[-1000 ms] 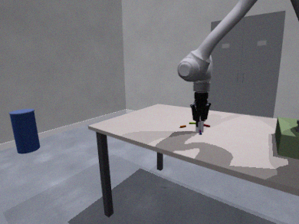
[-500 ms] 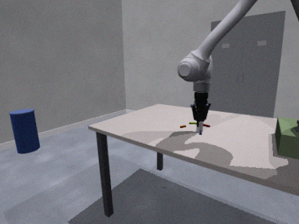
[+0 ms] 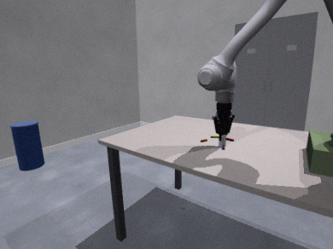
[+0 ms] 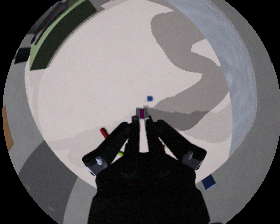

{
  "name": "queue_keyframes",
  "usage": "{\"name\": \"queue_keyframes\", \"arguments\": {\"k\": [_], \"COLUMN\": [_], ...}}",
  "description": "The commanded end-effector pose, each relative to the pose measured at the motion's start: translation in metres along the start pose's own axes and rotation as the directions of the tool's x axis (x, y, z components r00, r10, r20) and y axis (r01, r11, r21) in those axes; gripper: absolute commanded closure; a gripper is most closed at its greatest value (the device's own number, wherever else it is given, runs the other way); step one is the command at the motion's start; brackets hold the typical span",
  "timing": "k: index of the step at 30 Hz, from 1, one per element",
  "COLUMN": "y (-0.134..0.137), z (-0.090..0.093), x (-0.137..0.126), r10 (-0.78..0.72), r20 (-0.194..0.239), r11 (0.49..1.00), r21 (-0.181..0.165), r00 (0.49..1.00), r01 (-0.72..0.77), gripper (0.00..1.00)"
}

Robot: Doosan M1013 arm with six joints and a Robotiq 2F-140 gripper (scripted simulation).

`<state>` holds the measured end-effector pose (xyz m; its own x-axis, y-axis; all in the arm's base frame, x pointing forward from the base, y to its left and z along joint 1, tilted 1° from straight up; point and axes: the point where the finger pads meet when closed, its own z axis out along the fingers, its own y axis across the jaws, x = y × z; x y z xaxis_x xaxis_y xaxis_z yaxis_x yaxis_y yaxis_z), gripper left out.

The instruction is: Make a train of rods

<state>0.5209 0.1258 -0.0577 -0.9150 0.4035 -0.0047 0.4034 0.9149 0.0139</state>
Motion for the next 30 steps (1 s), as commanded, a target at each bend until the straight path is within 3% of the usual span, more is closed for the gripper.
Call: {"name": "queue_keyframes", "arguments": {"k": [1,8,15,17,23,30], "y": [0.0,0.0,0.0,0.0,0.0,0.0], "z": [0.0,-0.006,-0.048,-0.048,-0.089,-0.1], "x": [0.0,0.0,0.0,0.0,0.0,0.0], "r10": [0.0,0.0,0.0,0.0,0.0,0.0], "r20": [0.0,0.0,0.0,0.0,0.0,0.0], "r11": [1.0,1.0,1.0,1.0,1.0,1.0], "r21": [0.0,0.0,0.0,0.0,0.0,0.0], "r00": [1.0,1.0,1.0,1.0,1.0,1.0], "r01": [0.0,0.0,0.0,0.0,0.0,0.0], "gripper": [0.97,0.97,0.97,0.97,0.97,0.97]}}
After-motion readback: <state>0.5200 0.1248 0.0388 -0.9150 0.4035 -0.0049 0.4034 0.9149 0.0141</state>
